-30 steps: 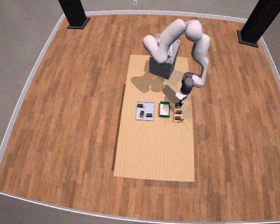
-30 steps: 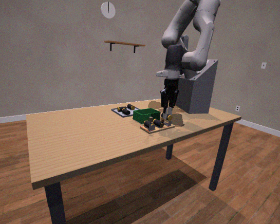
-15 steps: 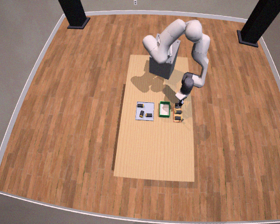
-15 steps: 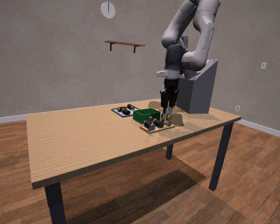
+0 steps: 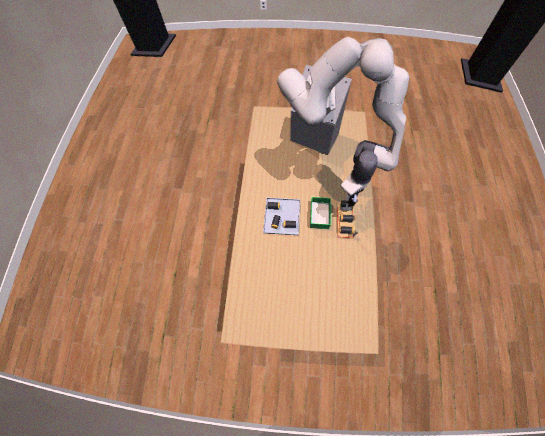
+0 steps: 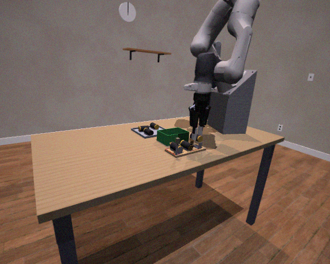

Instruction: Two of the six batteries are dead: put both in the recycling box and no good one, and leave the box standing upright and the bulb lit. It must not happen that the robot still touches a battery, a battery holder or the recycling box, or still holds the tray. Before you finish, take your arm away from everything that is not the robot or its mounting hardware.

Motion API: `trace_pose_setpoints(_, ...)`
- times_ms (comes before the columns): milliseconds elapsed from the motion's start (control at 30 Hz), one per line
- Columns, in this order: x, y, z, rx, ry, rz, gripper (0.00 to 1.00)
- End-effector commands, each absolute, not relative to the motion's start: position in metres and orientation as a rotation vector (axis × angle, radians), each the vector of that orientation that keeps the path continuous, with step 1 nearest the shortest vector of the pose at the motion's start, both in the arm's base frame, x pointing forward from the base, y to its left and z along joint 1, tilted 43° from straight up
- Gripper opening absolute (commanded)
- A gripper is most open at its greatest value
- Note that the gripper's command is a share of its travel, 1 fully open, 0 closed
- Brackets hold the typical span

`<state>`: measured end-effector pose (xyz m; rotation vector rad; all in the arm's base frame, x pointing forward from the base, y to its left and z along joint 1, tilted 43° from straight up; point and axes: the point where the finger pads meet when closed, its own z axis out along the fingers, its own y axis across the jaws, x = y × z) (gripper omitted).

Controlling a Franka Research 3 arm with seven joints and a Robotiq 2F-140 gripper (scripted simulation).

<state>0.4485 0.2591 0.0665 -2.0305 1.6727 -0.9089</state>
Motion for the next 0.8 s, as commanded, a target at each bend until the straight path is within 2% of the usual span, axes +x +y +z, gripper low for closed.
trace_pose_setpoints(0, 0.4495, 0.2599, 0.0676, -2.035, 1.665, -0.912, 0.16)
trace_pose_setpoints(767, 0.4563, 0.2586, 0.0603, -2.035, 1.665, -0.912, 0.16)
